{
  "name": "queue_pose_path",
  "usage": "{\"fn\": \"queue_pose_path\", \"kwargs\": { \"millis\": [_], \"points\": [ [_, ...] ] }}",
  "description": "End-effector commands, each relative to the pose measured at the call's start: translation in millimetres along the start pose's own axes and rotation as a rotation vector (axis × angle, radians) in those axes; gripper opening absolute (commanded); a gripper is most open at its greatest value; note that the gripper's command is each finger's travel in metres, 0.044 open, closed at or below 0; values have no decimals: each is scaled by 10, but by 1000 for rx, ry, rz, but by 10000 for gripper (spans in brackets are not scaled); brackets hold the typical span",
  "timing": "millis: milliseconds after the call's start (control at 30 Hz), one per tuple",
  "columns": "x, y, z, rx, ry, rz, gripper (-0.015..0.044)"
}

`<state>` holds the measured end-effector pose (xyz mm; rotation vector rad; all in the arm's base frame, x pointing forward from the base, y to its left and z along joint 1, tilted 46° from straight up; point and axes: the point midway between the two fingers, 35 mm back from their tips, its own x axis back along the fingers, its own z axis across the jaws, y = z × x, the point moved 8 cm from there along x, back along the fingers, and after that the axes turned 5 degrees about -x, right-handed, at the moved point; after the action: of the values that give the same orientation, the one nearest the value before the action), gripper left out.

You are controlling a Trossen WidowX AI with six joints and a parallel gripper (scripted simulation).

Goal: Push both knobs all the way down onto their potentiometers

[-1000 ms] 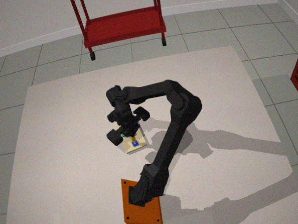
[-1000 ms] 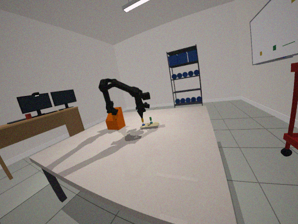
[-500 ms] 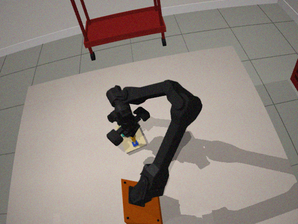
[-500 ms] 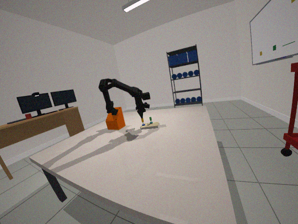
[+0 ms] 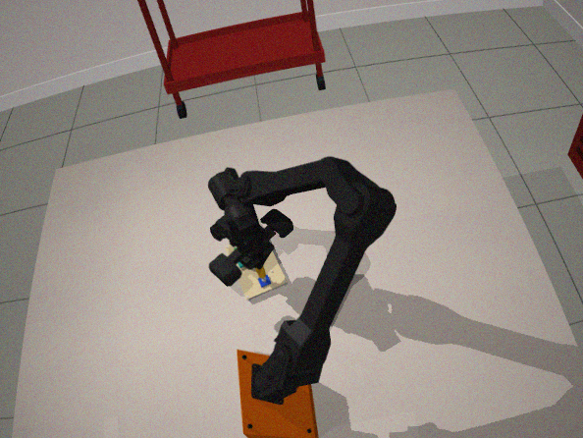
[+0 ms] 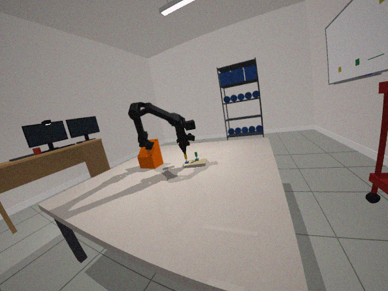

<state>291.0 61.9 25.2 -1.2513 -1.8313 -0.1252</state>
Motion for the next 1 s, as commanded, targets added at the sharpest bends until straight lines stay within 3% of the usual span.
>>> {"fn": "queue_pose_path", "kwargs": {
  "millis": [0,967],
  "points": [
    [-74,7,-17,-8,-3,4,0],
    [-177,5,-17,-8,-3,5,0]
  ]
}}
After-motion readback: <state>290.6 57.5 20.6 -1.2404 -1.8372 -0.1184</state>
